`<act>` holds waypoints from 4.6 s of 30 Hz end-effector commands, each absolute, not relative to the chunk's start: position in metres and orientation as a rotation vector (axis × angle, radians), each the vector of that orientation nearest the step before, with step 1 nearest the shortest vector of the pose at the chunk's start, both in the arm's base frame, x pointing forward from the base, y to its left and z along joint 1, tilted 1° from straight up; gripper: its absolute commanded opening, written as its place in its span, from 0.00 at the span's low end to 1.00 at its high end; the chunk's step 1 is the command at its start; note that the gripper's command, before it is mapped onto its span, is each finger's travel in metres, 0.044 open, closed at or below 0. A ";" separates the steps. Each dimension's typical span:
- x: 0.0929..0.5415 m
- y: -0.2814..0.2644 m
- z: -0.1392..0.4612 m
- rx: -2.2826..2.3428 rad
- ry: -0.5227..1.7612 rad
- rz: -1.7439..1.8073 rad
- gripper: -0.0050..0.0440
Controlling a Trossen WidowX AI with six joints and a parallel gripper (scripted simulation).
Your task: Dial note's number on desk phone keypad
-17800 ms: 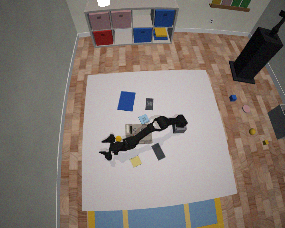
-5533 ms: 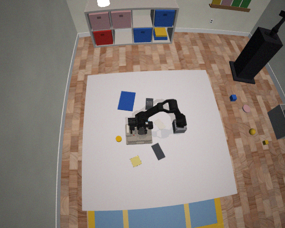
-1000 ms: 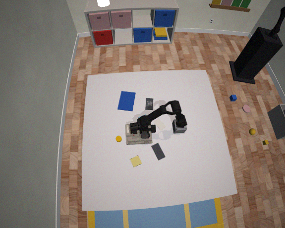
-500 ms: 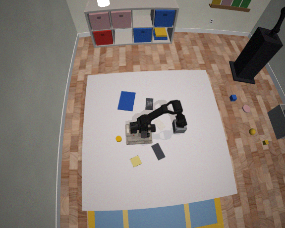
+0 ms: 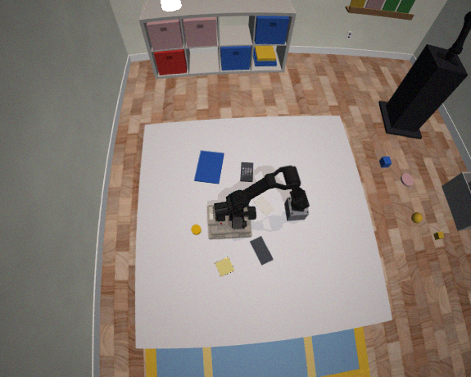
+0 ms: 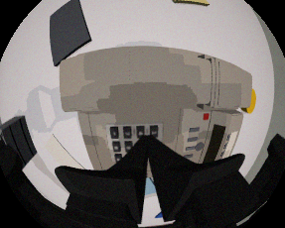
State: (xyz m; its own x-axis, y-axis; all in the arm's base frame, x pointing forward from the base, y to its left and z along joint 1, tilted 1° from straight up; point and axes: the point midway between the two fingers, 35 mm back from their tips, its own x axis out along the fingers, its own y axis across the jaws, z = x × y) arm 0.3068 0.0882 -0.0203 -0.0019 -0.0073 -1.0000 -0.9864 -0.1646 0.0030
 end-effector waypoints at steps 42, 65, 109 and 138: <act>0.302 0.087 -0.038 -1.325 1.151 1.339 0.00; 0.302 0.087 -0.036 -1.325 1.151 1.339 0.00; 0.295 0.049 -0.035 -1.325 1.151 1.339 0.00; 0.294 0.049 -0.036 -1.325 1.151 1.339 0.00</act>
